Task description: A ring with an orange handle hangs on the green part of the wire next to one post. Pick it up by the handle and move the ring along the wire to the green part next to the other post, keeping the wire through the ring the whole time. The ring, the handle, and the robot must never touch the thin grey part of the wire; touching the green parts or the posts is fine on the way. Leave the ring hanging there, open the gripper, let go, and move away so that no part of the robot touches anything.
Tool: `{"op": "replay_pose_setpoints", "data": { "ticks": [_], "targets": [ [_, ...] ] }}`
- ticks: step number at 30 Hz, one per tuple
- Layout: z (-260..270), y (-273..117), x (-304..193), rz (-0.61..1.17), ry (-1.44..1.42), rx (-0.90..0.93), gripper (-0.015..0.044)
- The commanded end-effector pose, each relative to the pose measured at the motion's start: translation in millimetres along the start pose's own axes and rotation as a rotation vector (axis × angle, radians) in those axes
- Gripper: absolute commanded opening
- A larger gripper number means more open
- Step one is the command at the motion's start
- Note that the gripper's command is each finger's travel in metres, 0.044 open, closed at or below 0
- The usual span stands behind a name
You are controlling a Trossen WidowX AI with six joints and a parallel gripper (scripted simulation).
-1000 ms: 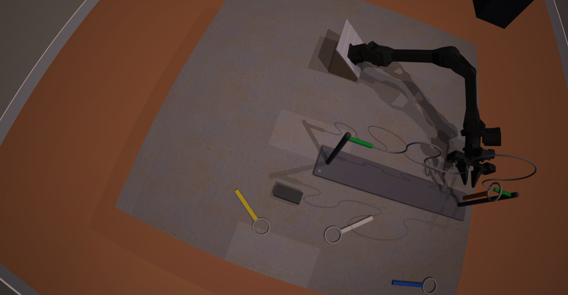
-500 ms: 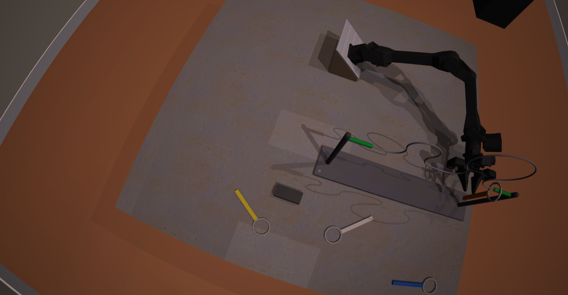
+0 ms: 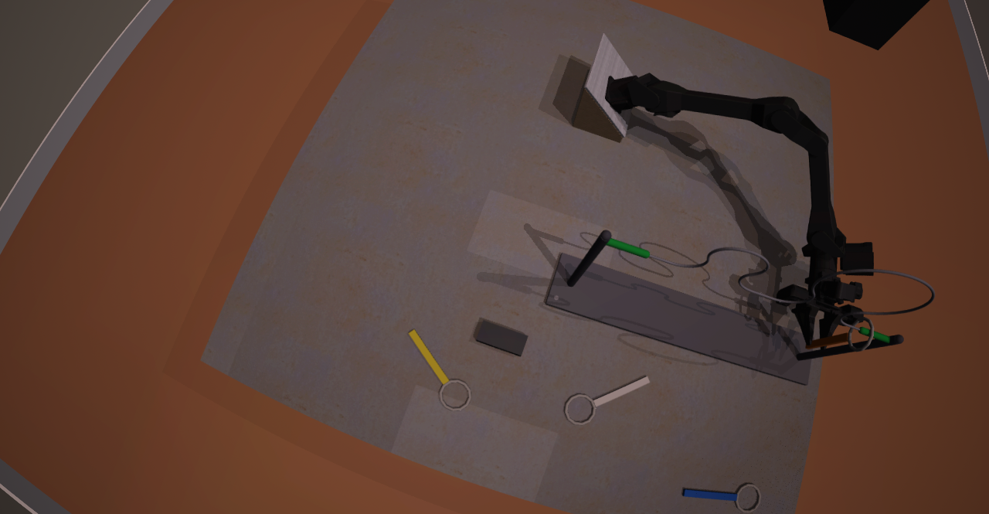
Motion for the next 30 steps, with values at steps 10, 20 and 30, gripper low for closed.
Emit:
{"op": "replay_pose_setpoints", "data": {
  "ticks": [10,20,30],
  "targets": [
    [-3.5,22.7,-4.3,0.005,-0.007,-0.003,0.016],
    [-3.6,23.7,-4.3,0.005,-0.007,-0.003,0.016],
    [-3.6,23.7,-4.3,0.005,-0.007,-0.003,0.016]
  ]
}}
Point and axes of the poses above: the point midway between the two fingers, 35 mm back from their tips, its own y axis out along the fingers, its own z axis across the jaws, x = y × z, the point moved 1 cm from there along -y, back along the fingers, and after that the axes turned 3 degrees about y, right-handed, at the moved point
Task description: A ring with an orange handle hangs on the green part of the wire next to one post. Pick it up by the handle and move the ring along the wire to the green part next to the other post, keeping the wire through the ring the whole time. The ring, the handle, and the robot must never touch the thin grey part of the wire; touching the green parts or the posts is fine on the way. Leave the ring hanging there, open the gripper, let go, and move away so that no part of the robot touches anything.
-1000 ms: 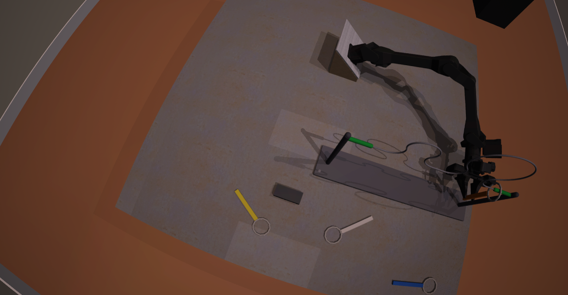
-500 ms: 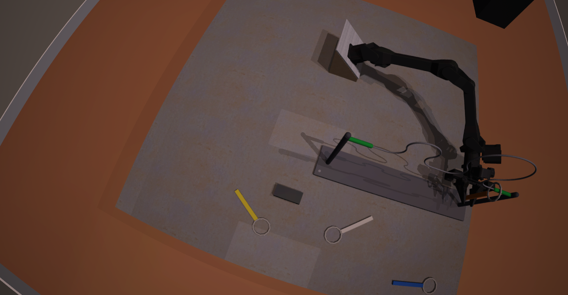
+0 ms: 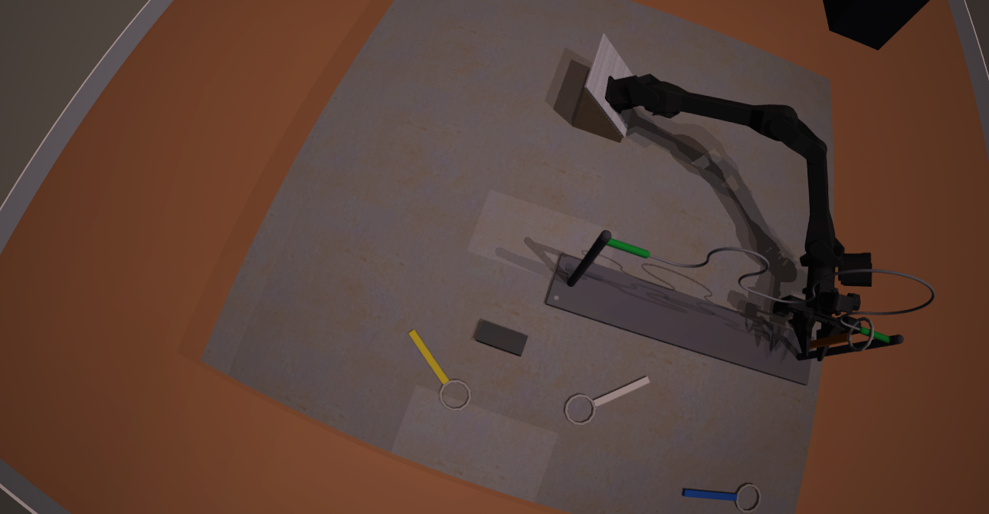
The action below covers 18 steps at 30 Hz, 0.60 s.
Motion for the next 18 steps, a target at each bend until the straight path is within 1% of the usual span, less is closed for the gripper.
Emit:
{"op": "replay_pose_setpoints", "data": {
  "ticks": [1,16,18],
  "targets": [
    [-0.7,0.9,-2.5,0.005,-0.001,0.0,0.016],
    [-0.7,0.9,-2.5,0.005,-0.001,0.0,0.016],
    [-0.2,0.2,-0.4,0.0,0.0,0.0,0.0107]
  ]
}}
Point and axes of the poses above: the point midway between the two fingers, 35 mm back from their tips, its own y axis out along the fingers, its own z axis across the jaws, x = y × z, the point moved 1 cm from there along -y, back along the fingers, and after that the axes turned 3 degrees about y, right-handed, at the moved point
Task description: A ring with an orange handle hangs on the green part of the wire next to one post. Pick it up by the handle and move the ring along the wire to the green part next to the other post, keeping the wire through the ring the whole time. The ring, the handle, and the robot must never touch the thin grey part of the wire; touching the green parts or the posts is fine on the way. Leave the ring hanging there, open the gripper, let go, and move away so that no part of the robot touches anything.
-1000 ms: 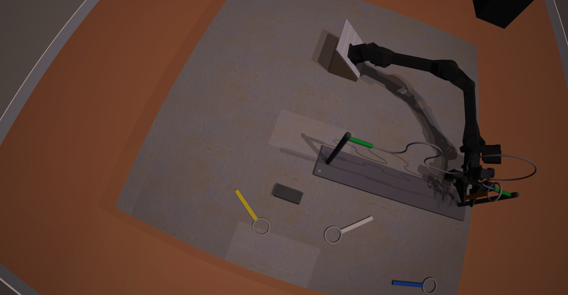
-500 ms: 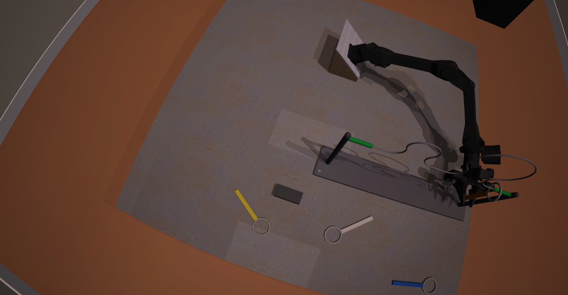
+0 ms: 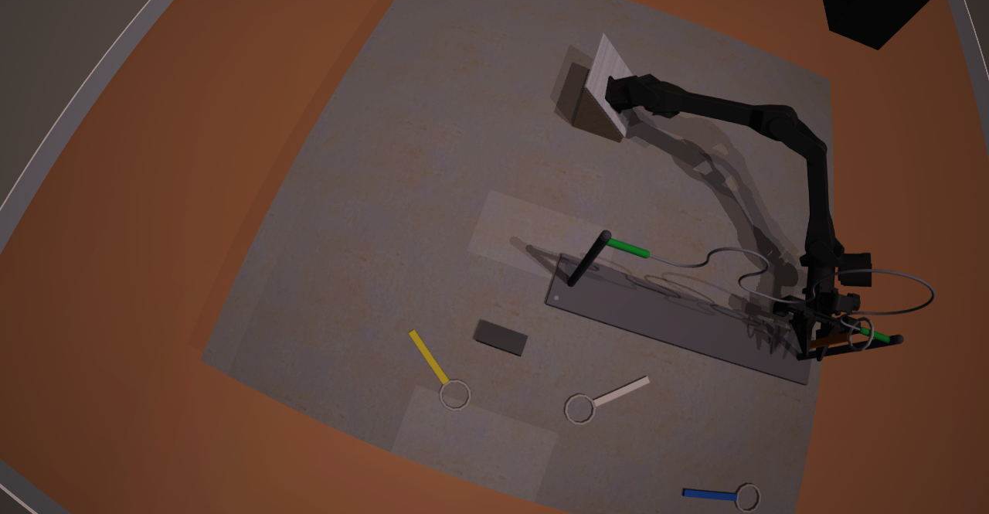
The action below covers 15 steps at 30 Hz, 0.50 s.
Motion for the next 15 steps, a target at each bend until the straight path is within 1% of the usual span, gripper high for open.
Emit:
{"op": "replay_pose_setpoints", "data": {
  "ticks": [1,10,15],
  "targets": [
    [0.0,0.0,0.0,0.0,0.0,0.0,0.0081],
    [0.0,0.0,0.0,0.0,0.0,0.0,-0.015],
    [0.0,0.0,0.0,0.0,0.0,0.0,-0.015]
  ]
}}
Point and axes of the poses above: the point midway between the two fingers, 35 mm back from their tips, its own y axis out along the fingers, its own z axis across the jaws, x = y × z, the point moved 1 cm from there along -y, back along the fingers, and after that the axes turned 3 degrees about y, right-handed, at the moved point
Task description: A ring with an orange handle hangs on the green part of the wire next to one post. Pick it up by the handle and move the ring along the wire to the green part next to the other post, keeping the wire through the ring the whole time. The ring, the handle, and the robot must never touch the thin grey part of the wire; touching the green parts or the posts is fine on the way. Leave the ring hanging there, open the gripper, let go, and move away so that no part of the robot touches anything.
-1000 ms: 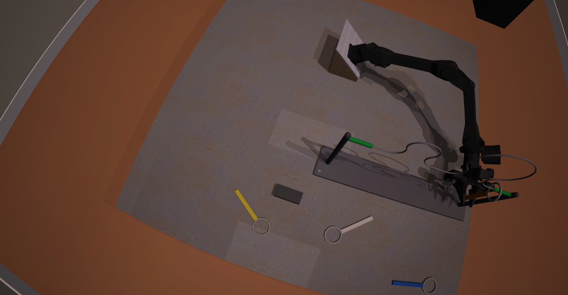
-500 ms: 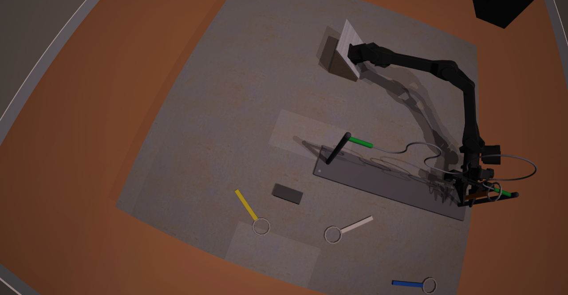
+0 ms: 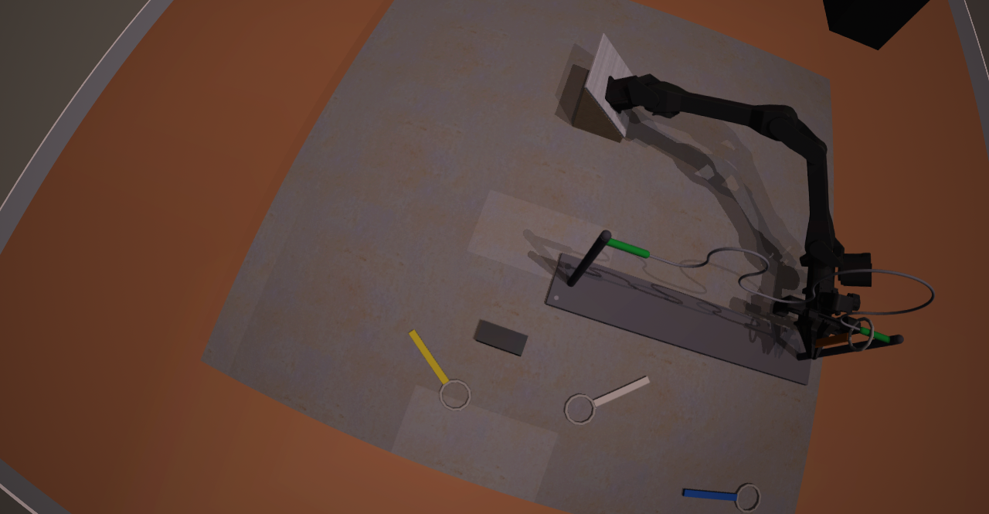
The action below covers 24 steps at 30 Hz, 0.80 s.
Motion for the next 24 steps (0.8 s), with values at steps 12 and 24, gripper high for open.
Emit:
{"op": "replay_pose_setpoints", "data": {
  "ticks": [12,24],
  "targets": [
    [-1.0,0.2,18.4,-0.001,-0.002,0.0,-0.015],
    [-1.0,0.2,18.4,-0.001,-0.002,0.0,-0.015]
  ]
}}
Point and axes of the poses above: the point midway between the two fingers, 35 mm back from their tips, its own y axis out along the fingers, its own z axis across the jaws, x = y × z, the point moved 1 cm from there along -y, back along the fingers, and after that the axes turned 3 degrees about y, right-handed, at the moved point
